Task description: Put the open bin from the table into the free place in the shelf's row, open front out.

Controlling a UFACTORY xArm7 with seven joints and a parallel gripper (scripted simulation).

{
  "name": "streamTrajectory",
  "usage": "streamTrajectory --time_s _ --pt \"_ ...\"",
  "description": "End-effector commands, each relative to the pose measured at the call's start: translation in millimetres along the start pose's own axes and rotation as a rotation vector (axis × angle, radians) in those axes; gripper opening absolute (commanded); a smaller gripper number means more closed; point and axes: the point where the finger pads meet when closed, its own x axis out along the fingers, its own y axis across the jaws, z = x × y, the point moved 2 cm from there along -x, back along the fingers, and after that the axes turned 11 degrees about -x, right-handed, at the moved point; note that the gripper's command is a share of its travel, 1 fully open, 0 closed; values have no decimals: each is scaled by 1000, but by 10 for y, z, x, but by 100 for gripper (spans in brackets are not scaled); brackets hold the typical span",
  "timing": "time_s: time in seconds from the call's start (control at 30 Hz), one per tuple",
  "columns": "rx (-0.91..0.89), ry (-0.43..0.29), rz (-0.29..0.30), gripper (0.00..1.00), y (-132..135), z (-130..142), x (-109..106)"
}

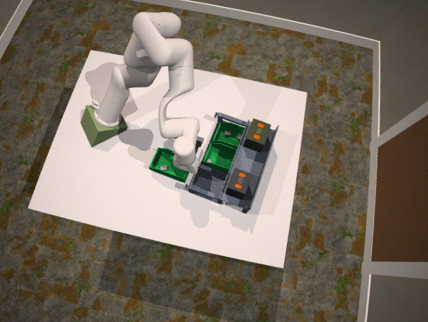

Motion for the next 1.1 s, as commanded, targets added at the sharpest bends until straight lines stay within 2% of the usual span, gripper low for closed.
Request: streamTrajectory --time_s 0.0,1.07 --pt "0 -5 4 0 10 16 -84" --pt "0 -5 4 0 10 16 -69"
